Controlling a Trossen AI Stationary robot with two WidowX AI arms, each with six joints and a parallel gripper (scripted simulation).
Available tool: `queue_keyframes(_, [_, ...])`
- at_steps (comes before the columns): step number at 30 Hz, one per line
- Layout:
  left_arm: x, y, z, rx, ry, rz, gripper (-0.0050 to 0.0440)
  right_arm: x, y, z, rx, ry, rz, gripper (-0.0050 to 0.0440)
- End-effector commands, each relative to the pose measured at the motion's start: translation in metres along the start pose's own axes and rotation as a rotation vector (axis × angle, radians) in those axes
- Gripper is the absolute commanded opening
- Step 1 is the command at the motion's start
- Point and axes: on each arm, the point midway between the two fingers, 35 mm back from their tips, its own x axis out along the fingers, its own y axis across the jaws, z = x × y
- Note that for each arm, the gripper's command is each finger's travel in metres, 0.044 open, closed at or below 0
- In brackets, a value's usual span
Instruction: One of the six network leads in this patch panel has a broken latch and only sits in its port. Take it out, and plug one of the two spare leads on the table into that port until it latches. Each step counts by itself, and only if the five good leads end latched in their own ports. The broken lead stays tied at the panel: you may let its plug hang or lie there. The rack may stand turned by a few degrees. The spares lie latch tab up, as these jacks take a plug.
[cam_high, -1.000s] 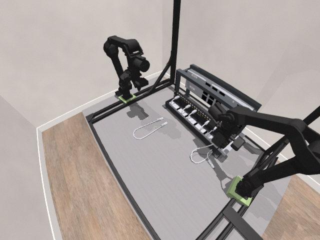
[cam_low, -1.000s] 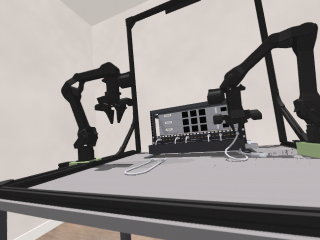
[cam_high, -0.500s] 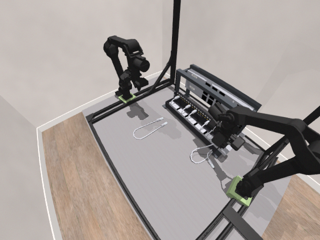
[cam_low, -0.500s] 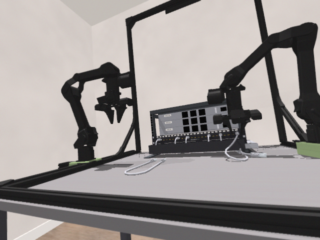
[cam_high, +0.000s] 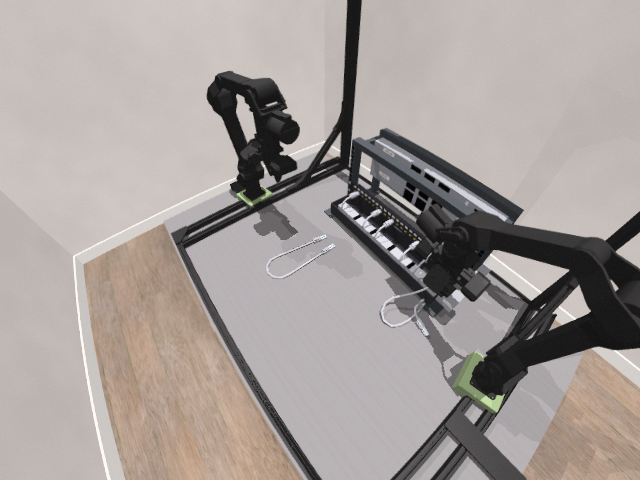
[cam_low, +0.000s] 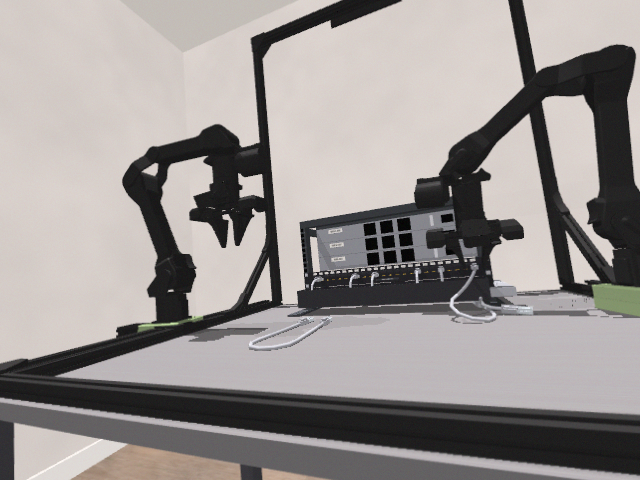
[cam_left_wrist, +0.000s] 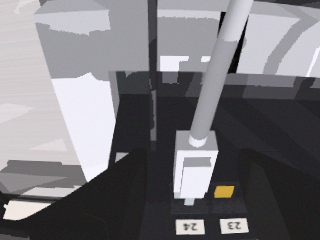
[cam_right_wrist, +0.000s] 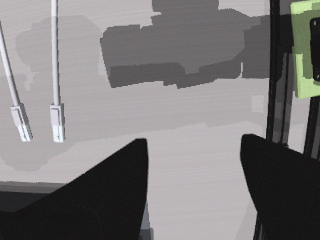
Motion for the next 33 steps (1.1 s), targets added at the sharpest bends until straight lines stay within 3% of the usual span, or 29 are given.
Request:
queue_keyframes(1, [0.0, 0.0, 0.0, 0.0, 0.0, 0.0, 0.0176, 0.0, 0.0, 0.0, 0.0, 0.0, 0.0, 0.0176])
queue_keyframes(5, [0.0, 0.0, 0.0, 0.0, 0.0, 0.0, 0.0176, 0.0, 0.0, 0.0, 0.0, 0.0, 0.0, 0.0176])
queue_keyframes(6, [-0.06, 0.0, 0.001, 0.0, 0.0, 0.0, 0.0176, 0.0, 0.0, 0.0, 0.0, 0.0, 0.0, 0.0176])
queue_keyframes(33, [-0.07, 0.0, 0.001, -0.001, -0.003, -0.002, 0.0176, 0.0, 0.0, 0.0, 0.0, 0.0, 0.0, 0.0176])
